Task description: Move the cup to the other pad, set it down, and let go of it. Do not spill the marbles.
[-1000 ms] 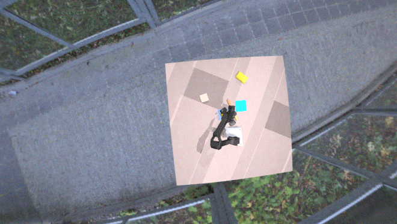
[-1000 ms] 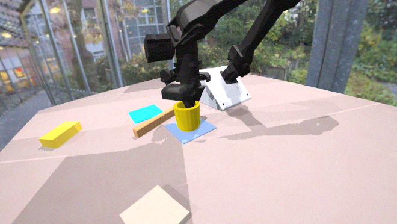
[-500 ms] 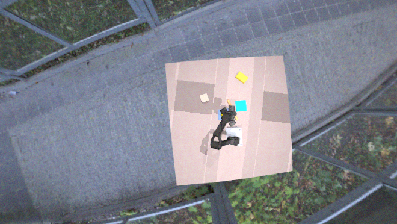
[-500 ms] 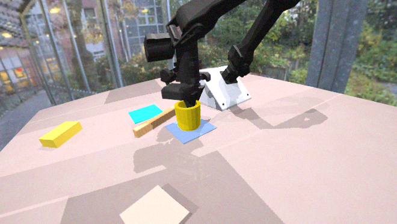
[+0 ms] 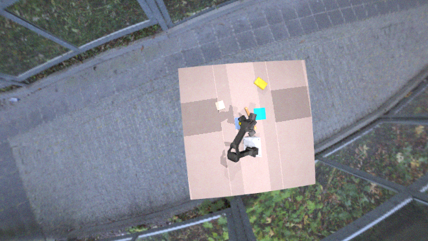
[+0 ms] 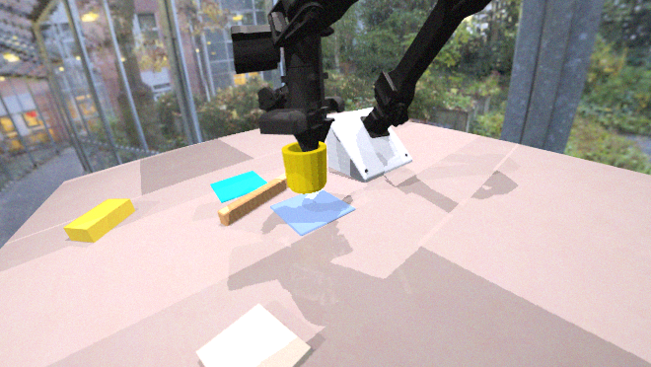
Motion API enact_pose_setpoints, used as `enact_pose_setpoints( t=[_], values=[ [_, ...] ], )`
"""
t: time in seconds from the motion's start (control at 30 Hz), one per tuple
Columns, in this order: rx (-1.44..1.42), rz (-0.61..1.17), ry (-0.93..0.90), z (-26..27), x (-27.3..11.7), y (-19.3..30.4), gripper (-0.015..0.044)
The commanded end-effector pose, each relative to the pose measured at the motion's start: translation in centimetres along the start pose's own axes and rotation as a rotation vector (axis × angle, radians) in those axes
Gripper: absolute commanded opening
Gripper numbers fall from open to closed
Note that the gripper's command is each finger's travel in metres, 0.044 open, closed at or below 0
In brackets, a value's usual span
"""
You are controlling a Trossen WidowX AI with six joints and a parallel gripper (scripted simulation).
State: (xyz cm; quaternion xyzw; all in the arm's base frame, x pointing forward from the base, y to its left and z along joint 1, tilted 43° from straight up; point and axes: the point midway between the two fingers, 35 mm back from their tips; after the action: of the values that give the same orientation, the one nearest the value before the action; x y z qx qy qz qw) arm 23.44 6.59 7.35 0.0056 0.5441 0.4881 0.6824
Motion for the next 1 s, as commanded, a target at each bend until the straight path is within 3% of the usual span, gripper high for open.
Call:
enact_pose_setpoints(
  t=[0.0,0.97],
  values=[
    [-0.004,-0.002,0.002,0.0,-0.8,0.0,0.0000],
    [-0.002,-0.003,0.001,-0.4,-0.5,-1.8,0.0000]
  ],
)
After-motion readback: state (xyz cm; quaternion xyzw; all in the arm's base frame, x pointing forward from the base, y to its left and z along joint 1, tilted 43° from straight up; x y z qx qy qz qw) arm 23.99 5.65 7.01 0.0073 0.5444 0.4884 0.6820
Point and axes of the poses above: the point midway between the two fingers, 35 mm back from their tips, its own x axis out along the fingers, its own z axis across the jaws, y = z × x, and after that the axes turned 6 degrees about -x, right-handed
